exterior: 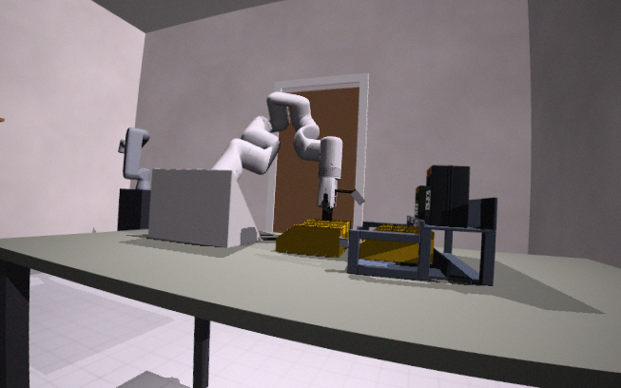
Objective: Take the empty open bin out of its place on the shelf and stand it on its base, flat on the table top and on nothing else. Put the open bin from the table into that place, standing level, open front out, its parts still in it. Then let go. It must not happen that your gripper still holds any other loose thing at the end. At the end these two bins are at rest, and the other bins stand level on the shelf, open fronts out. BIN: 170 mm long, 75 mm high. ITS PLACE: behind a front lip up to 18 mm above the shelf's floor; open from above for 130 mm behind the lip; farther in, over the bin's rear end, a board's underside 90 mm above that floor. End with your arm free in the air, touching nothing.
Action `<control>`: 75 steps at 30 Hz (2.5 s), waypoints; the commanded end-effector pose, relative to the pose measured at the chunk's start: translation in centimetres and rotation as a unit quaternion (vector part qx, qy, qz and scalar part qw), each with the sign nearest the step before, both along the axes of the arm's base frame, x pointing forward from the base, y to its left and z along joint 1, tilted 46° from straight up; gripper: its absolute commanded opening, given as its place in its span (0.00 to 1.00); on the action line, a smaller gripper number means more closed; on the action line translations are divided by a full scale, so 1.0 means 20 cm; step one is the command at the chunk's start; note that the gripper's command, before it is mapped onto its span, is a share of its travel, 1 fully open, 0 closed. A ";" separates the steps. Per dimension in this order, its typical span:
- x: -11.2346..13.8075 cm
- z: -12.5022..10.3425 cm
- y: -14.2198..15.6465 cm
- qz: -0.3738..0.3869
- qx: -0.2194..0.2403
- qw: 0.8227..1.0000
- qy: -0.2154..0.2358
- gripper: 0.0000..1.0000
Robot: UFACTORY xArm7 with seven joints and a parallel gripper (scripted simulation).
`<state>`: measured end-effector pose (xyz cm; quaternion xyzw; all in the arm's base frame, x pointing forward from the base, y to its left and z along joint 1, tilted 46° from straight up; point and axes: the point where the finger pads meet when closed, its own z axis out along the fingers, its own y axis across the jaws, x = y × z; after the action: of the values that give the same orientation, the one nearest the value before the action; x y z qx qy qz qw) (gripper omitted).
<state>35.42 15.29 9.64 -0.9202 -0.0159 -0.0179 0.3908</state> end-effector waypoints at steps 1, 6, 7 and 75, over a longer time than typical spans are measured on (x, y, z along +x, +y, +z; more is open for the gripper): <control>0.01 -0.01 0.00 -0.002 0.000 1.000 -0.001 0.00; 0.01 -0.02 0.01 -0.002 0.000 1.000 -0.001 0.00; 0.01 -0.02 0.01 -0.002 0.000 1.000 -0.001 0.00; 0.01 0.00 0.00 -0.002 0.000 1.000 -0.001 0.26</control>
<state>35.44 15.45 9.47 -0.9201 -0.0160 -0.0178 0.3909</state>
